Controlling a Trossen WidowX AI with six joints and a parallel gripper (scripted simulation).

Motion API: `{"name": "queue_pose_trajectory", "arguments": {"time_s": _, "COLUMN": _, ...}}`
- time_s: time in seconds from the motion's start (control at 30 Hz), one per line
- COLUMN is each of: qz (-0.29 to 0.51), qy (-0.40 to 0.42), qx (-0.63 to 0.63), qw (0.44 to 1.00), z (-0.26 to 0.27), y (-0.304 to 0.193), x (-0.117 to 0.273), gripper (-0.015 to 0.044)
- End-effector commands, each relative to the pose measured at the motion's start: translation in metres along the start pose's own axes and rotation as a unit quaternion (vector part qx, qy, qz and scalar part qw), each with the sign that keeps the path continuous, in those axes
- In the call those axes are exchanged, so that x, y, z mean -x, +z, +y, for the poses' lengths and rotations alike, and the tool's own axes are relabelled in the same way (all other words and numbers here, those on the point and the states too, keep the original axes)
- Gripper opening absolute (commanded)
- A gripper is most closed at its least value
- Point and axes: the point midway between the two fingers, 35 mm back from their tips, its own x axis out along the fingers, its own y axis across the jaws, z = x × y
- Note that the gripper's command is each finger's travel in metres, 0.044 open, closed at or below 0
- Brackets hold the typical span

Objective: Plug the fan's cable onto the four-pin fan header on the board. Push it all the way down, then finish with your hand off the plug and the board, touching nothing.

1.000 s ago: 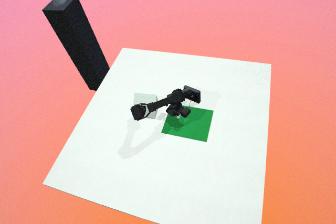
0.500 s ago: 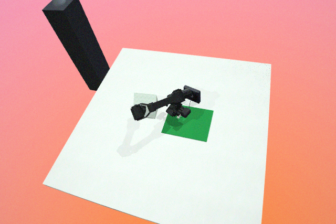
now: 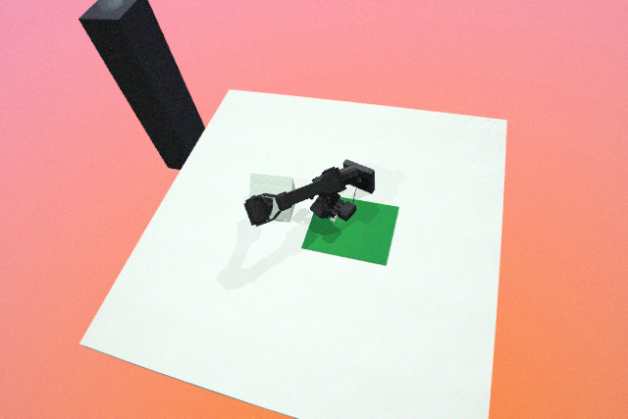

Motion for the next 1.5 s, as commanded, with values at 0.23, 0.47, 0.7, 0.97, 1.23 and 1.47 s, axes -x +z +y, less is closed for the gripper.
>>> {"name": "queue_pose_trajectory", "arguments": {"time_s": 0.23, "qz": -0.001, "qy": 0.002, "qx": 0.002, "qw": 1.000, "z": 0.001, "y": 0.000, "x": -0.002, "gripper": 0.0000}}
{"name": "queue_pose_trajectory", "arguments": {"time_s": 0.47, "qz": -0.001, "qy": 0.002, "qx": 0.002, "qw": 1.000, "z": 0.001, "y": 0.000, "x": -0.006, "gripper": 0.0000}}
{"name": "queue_pose_trajectory", "arguments": {"time_s": 0.7, "qz": -0.001, "qy": 0.002, "qx": 0.002, "qw": 1.000, "z": 0.001, "y": 0.000, "x": -0.011, "gripper": 0.0000}}
{"name": "queue_pose_trajectory", "arguments": {"time_s": 0.97, "qz": -0.001, "qy": 0.002, "qx": 0.002, "qw": 1.000, "z": 0.001, "y": 0.000, "x": -0.016, "gripper": 0.0000}}
{"name": "queue_pose_trajectory", "arguments": {"time_s": 1.23, "qz": 0.001, "qy": 0.001, "qx": 0.001, "qw": 1.000, "z": 0.000, "y": 0.000, "x": -0.016, "gripper": 0.0053}}
{"name": "queue_pose_trajectory", "arguments": {"time_s": 1.47, "qz": 0.001, "qy": 0.001, "qx": 0.001, "qw": 1.000, "z": 0.000, "y": 0.000, "x": -0.016, "gripper": 0.0236}}
